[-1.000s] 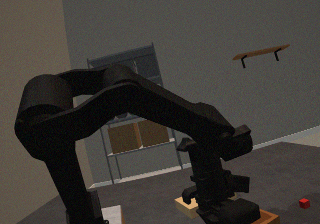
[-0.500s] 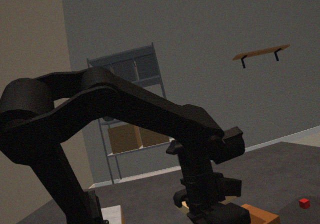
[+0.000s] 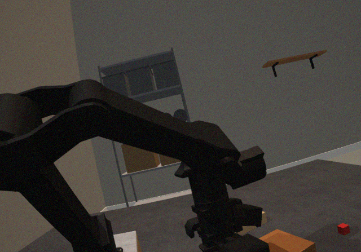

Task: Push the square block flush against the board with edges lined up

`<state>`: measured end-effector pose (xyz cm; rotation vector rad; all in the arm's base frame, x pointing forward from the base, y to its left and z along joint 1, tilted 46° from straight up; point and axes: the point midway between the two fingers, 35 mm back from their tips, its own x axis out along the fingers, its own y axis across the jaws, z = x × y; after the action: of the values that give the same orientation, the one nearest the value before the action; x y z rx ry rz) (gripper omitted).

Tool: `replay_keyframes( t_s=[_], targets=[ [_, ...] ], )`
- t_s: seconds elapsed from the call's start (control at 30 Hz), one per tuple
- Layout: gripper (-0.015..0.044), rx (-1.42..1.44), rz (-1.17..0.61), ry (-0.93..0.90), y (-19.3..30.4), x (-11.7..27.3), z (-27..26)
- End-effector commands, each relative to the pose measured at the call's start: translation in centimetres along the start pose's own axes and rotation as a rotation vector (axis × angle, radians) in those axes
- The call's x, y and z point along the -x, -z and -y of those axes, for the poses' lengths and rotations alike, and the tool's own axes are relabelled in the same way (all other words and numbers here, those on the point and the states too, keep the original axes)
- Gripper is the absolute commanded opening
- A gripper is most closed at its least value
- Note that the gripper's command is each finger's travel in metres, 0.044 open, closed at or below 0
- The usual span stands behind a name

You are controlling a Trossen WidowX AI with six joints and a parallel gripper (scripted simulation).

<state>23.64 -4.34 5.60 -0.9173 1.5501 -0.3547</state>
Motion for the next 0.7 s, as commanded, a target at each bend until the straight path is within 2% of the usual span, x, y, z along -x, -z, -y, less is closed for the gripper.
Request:
replay_keyframes(
  t_s=[0.0,0.1,0.33,0.67],
  targets=[
    [0.0000,-0.002,0.006,-0.003,-0.4,1.9,0.0],
    [0.0000,0.001,0.002,-0.001,-0.2,5.2,0.0],
    [0.0000,0.006,0.002,0.003,-0.4,4.8,0.0],
    [0.0000,0.002,0.007,0.000,-10.7,6.4,0.8]
  ],
)
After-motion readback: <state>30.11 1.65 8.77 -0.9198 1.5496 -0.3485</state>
